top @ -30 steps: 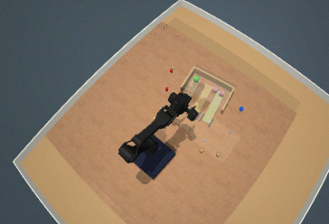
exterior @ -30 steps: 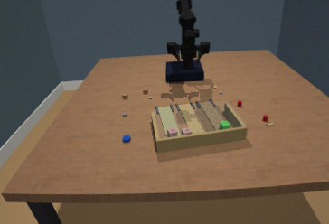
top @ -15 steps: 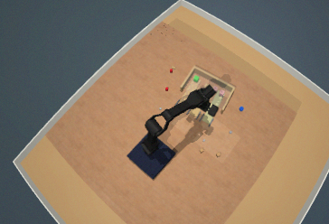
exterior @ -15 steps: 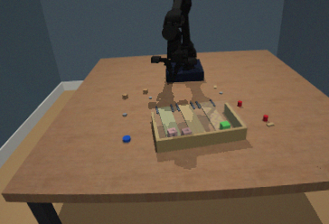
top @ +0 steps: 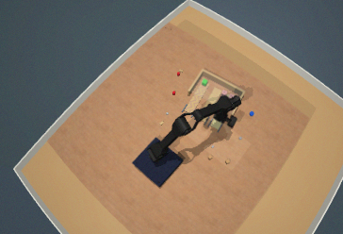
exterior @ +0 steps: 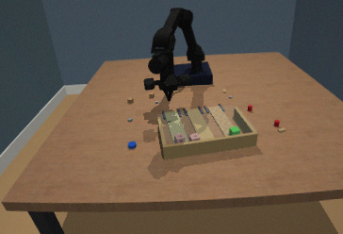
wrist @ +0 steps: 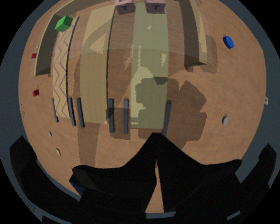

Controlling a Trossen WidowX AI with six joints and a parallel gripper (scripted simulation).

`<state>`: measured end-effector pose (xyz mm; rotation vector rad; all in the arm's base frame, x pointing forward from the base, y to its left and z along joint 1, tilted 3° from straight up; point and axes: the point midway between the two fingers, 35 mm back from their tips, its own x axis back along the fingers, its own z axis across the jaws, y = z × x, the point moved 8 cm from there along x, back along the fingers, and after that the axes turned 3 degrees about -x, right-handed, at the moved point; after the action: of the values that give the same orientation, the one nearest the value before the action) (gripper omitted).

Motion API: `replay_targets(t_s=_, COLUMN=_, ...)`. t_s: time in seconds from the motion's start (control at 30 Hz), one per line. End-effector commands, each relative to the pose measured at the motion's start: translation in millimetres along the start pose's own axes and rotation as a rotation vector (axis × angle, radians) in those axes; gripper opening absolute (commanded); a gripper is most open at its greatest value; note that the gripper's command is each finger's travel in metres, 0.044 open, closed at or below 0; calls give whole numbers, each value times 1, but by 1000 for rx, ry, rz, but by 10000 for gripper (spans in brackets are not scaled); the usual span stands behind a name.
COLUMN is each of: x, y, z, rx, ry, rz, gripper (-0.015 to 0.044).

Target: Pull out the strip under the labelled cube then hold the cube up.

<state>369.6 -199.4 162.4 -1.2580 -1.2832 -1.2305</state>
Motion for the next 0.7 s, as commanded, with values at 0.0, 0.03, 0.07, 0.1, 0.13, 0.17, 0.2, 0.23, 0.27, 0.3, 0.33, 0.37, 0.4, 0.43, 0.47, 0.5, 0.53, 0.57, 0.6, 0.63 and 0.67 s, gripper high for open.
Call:
replay_targets(t_s=0.0, x=-5, y=2, z=1, rx=8, ry=6, rz=2, gripper=0)
replay_targets(t_s=0.03, x=-6, y=2, z=1, rx=8, ry=6, rz=2, gripper=0)
replay_targets(t_s=0.07, x=-8, y=2, z=1, rx=8, ry=6, rz=2, gripper=0)
replay_targets(t_s=0.1, x=-10, y=2, z=1, rx=8, ry=6, rz=2, gripper=0)
replay_targets(t_s=0.13, x=-11, y=2, z=1, rx=8, ry=6, rz=2, gripper=0)
replay_targets(t_s=0.17, x=-13, y=2, z=1, rx=8, ry=6, rz=2, gripper=0)
replay_targets(t_s=0.2, x=-15, y=2, z=1, rx=8, ry=6, rz=2, gripper=0)
replay_targets(t_s=0.23, x=-16, y=2, z=1, rx=8, ry=6, rz=2, gripper=0)
replay_targets(t_s=0.27, x=-18, y=2, z=1, rx=8, ry=6, rz=2, gripper=0)
replay_targets(t_s=0.3, x=-20, y=2, z=2, rx=8, ry=6, rz=2, gripper=0)
replay_targets(t_s=0.33, x=-21, y=2, z=2, rx=8, ry=6, rz=2, gripper=0)
replay_targets(t_s=0.37, x=-23, y=2, z=2, rx=8, ry=6, rz=2, gripper=0)
replay_targets(t_s=0.4, x=-25, y=2, z=2, rx=8, ry=6, rz=2, gripper=0)
replay_targets(t_s=0.43, x=-26, y=2, z=2, rx=8, ry=6, rz=2, gripper=0)
replay_targets(t_s=0.47, x=-28, y=2, z=2, rx=8, ry=6, rz=2, gripper=0)
replay_targets(t_s=0.5, x=-30, y=2, z=2, rx=8, ry=6, rz=2, gripper=0)
replay_targets(t_s=0.53, x=-31, y=2, z=3, rx=8, ry=6, rz=2, gripper=0)
replay_targets(t_s=0.57, x=-33, y=2, z=3, rx=8, ry=6, rz=2, gripper=0)
replay_targets(t_s=0.6, x=-35, y=2, z=3, rx=8, ry=6, rz=2, gripper=0)
replay_targets(t_s=0.63, x=-36, y=2, z=3, rx=8, ry=6, rz=2, gripper=0)
replay_targets(t_s=0.67, x=-38, y=1, z=3, rx=8, ry=6, rz=2, gripper=0)
